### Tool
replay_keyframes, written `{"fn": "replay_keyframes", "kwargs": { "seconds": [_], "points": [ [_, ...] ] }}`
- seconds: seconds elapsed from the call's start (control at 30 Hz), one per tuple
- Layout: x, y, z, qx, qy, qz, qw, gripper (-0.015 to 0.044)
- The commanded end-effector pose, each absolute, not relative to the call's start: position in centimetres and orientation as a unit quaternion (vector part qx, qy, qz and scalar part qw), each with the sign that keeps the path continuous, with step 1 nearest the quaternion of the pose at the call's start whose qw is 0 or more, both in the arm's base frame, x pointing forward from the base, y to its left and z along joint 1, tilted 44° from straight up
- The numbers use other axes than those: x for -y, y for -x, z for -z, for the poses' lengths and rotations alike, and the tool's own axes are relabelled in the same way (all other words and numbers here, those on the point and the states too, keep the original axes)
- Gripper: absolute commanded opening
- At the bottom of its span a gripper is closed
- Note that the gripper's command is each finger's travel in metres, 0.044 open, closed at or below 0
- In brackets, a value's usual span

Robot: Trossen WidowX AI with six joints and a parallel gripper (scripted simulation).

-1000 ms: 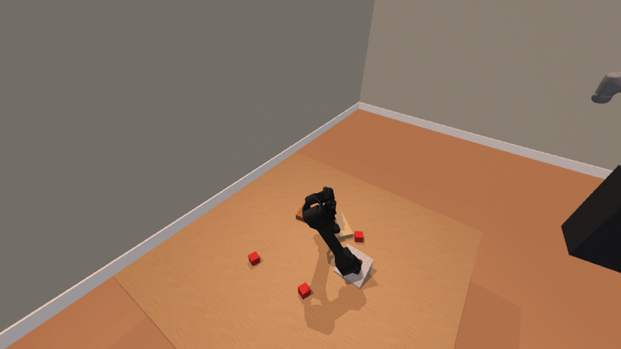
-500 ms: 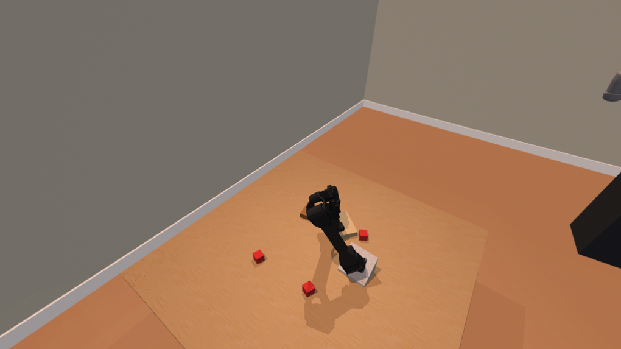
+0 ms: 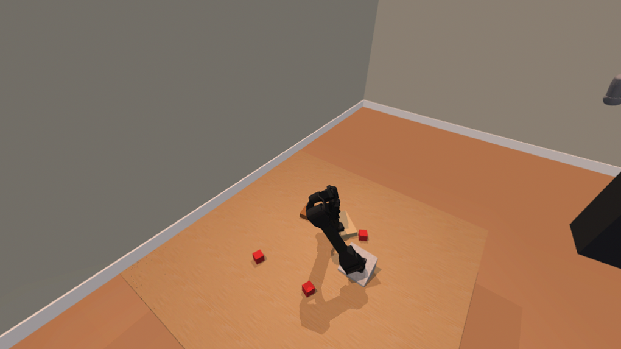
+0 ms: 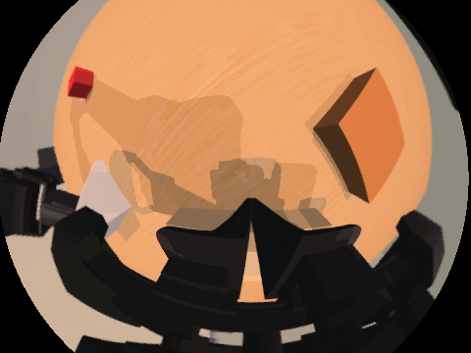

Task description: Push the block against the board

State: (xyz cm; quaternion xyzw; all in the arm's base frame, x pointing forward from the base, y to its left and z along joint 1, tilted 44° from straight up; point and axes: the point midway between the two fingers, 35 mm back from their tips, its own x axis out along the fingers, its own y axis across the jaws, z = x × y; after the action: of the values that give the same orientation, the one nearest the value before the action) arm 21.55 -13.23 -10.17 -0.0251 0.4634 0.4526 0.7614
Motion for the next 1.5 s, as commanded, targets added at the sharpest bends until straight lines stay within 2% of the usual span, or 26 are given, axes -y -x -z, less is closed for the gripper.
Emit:
{"fn": "replay_keyframes", "kwargs": {
  "seconds": [0.0, 0.93, 1.13, 1.47],
  "points": [
    [13.0, -21.7, 10.1, -0.466, 0.026, -0.454, 0.759, 0.0],
    [11.0, -24.7, 7.7, -0.465, 0.025, -0.455, 0.759, 0.0],
    [15.0, -23.5, 4.0, -0.466, 0.025, -0.455, 0.759, 0.0],
    [16.6, -23.8, 4.9, -0.501, -0.033, -0.416, 0.758, 0.0]
  ]
}}
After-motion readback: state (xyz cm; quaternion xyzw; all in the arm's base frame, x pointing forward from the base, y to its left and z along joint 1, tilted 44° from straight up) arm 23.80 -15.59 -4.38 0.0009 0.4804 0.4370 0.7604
